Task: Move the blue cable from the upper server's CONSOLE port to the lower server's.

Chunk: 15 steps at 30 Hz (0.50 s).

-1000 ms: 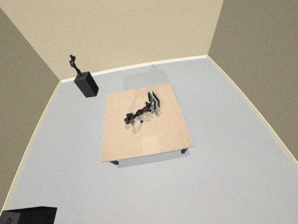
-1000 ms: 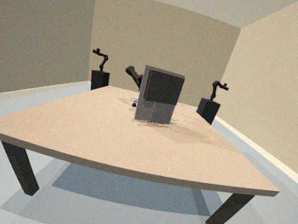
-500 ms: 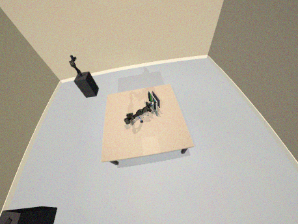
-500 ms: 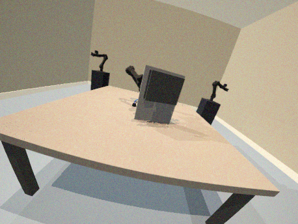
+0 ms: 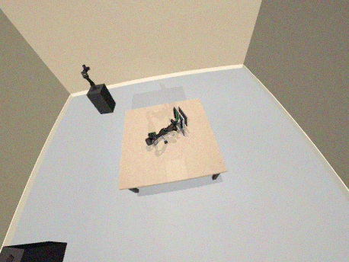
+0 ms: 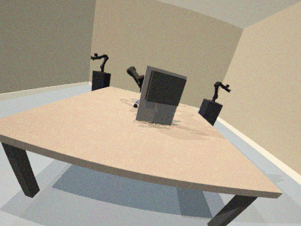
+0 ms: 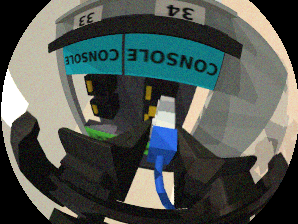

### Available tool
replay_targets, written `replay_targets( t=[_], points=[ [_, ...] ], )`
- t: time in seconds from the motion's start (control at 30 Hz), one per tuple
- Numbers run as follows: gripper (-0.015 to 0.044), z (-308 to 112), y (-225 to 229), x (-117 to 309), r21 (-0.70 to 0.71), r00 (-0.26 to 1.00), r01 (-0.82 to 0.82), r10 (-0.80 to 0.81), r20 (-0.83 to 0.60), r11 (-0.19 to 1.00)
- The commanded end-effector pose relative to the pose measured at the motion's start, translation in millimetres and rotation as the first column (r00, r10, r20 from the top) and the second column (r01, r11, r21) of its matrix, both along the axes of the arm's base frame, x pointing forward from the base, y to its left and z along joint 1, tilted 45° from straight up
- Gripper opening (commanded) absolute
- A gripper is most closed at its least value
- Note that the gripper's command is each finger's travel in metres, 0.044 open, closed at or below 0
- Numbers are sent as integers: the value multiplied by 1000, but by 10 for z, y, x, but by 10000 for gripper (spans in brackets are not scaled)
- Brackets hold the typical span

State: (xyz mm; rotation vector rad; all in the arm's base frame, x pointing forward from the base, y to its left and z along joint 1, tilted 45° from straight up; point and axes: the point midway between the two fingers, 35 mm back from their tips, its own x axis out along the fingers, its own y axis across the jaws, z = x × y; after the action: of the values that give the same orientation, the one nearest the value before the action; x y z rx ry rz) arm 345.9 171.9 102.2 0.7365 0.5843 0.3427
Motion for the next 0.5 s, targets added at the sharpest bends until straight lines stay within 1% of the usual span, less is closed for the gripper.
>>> replay_targets(
  t=[0.0,0.47],
  points=[
    [0,25,13,-1,1,1000,-10,10,7,1000],
    [0,34,5,3,1,1000,-10,10,7,1000]
  ],
)
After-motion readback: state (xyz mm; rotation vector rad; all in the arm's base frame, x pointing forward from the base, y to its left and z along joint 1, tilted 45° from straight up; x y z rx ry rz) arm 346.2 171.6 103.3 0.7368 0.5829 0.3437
